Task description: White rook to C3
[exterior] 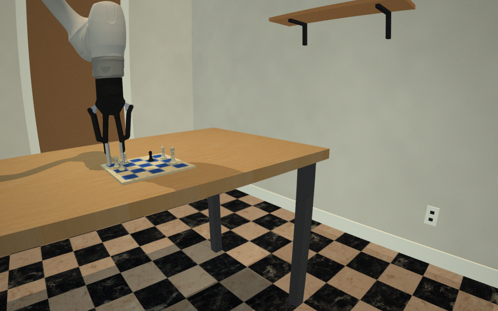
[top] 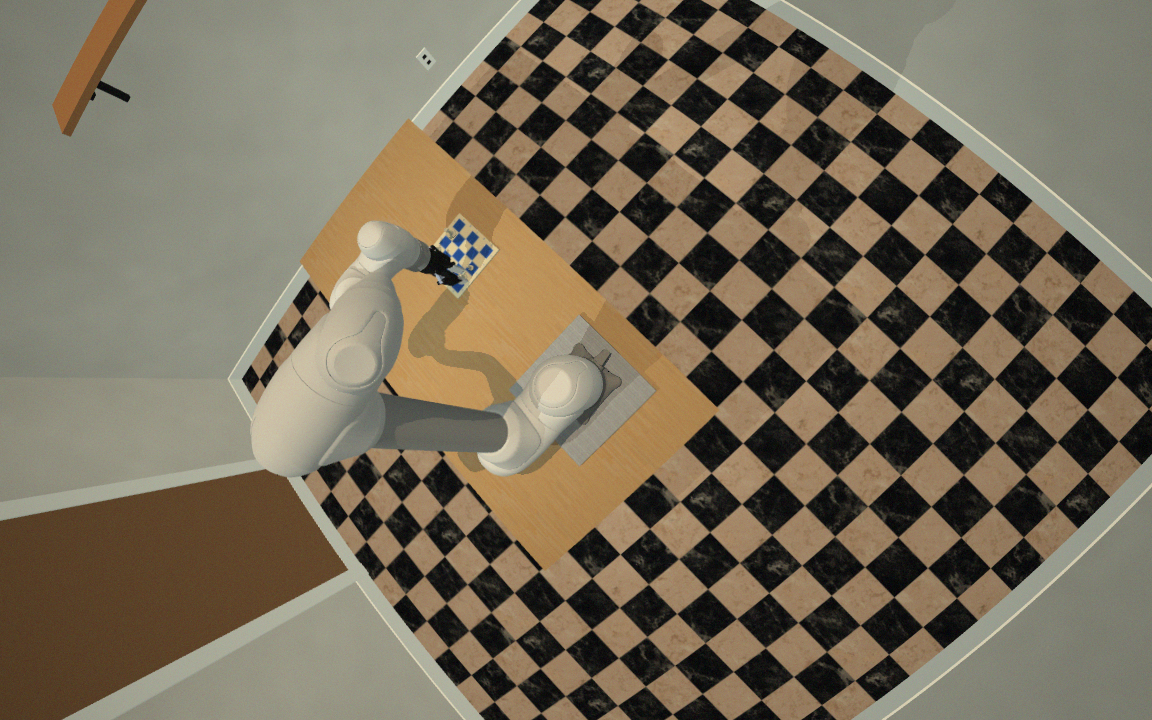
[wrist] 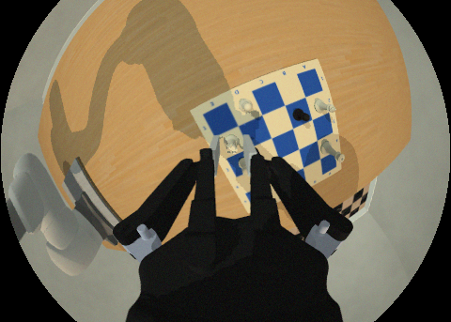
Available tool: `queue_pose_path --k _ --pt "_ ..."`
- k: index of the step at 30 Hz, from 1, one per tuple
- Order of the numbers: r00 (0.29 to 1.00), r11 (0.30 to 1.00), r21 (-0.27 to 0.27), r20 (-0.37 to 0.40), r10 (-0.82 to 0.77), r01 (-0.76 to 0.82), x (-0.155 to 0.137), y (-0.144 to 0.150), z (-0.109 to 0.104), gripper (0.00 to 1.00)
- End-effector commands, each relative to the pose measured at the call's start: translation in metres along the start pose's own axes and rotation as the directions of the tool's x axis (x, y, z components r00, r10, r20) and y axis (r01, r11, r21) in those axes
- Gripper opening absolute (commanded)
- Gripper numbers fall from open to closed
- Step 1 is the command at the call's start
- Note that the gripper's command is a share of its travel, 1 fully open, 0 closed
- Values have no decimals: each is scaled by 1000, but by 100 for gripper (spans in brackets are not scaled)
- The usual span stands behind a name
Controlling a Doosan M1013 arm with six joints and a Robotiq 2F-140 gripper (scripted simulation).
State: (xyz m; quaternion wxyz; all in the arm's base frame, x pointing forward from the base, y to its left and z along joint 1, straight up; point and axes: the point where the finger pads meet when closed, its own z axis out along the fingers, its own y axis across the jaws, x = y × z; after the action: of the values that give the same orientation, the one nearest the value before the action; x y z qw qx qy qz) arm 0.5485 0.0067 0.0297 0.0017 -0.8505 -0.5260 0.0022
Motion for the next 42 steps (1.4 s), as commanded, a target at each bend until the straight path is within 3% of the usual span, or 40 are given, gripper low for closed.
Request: queue_pose_path --k 1,6,7,42 --pt "1000 1000 0 0 0 0 0 0 0 22" --pt "1000 1000 0 0 0 0 0 0 0 22" --pt "1000 1000 0 0 0 0 0 0 0 0" --pt "1000 1000 0 0 0 0 0 0 -1 0"
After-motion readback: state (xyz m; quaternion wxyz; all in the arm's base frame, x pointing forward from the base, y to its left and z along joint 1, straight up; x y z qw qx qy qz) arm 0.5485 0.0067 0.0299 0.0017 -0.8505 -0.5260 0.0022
